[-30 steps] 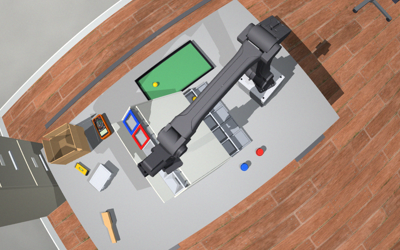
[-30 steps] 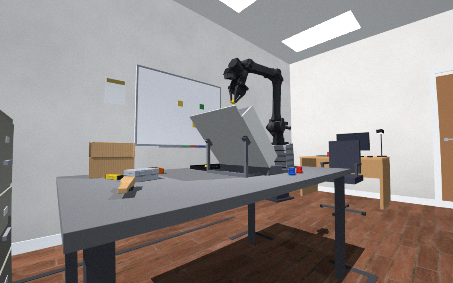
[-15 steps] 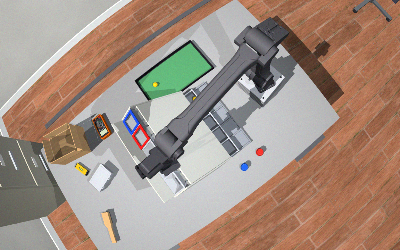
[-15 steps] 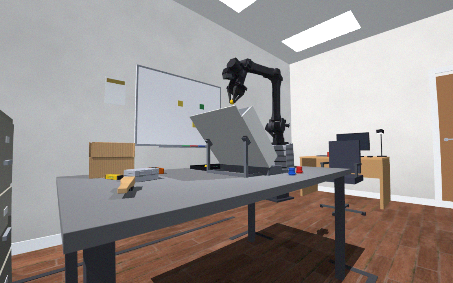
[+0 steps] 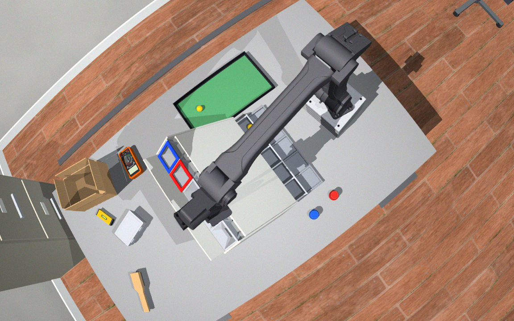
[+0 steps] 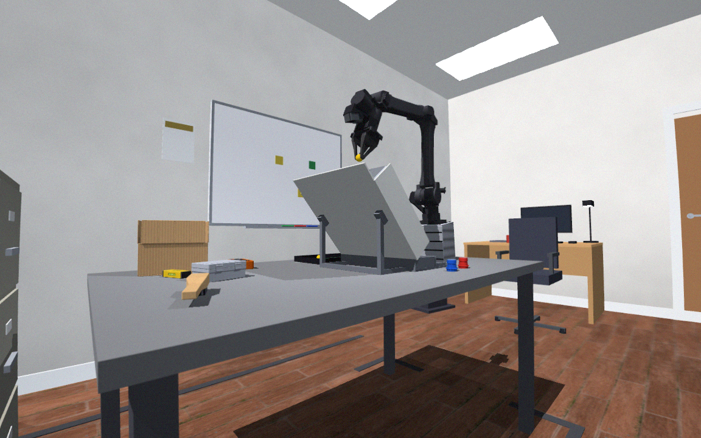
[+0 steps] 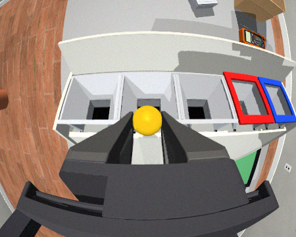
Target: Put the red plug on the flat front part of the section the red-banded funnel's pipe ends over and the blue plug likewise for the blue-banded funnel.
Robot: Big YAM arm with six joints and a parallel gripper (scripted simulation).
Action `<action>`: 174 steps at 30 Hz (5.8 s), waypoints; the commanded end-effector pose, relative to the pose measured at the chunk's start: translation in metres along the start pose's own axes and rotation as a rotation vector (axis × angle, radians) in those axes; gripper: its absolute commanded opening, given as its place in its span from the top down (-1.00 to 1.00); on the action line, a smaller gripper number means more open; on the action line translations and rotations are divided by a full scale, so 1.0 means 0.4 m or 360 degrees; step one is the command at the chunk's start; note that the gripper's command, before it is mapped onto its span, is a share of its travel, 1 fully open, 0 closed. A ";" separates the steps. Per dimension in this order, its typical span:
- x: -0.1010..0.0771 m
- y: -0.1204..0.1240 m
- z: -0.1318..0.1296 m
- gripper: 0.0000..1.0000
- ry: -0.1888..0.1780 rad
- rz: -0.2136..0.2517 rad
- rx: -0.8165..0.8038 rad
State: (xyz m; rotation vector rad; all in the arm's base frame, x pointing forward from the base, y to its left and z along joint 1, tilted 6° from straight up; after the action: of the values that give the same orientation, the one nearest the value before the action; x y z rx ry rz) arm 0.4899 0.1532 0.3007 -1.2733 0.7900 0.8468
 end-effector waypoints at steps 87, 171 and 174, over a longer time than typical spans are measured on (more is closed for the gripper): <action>0.004 -0.068 0.008 1.00 -0.0023 -0.0076 0.0002; -0.006 -0.055 0.008 -0.17 -0.0013 -0.0038 0.0004; -0.021 -0.064 0.009 -0.17 -0.0013 -0.0038 0.0004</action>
State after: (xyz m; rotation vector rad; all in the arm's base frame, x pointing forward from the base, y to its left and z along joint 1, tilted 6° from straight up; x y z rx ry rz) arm 0.4970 0.1511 0.2781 -1.2682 0.8340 0.8733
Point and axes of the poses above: the point where the finger pads meet when closed, its own x axis out along the fingers, its own z axis across the jaws, y = z × x, the point moved 3 cm from there along -x, back along the fingers, and after that the axes turned 13 degrees about x, right-handed, at the moved point
